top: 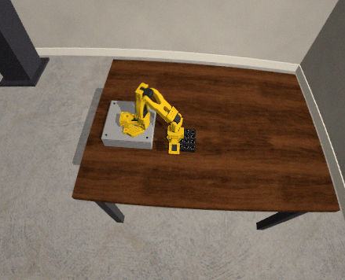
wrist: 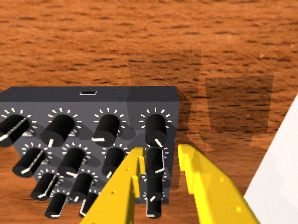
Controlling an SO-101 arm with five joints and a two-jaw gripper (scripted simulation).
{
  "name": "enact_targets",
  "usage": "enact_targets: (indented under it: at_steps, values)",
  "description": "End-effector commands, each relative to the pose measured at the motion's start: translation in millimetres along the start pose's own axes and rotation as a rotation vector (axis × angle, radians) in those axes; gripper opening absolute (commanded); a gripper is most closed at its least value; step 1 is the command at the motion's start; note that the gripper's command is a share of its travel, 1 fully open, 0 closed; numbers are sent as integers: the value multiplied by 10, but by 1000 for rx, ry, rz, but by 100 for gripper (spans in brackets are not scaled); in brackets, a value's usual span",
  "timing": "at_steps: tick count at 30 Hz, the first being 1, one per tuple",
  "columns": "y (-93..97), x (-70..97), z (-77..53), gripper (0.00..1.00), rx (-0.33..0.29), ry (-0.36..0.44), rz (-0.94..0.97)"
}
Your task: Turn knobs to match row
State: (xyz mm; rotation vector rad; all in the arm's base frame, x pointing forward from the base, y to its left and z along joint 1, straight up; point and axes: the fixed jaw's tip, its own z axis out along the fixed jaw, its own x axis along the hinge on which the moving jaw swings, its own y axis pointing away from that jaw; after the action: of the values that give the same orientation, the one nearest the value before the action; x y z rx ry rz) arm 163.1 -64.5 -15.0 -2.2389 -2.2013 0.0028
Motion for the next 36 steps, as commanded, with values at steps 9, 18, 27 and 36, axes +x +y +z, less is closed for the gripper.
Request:
enact_targets:
  at_steps: [9,18,27,36]
  values:
    - [3,-12,132,10,-1,1,13]
    - [-1,-11,202,10,-1,1,13]
    - [-4,-10,207,10,-1,1,13]
    - [-21,-3,225,10,-1,1,13]
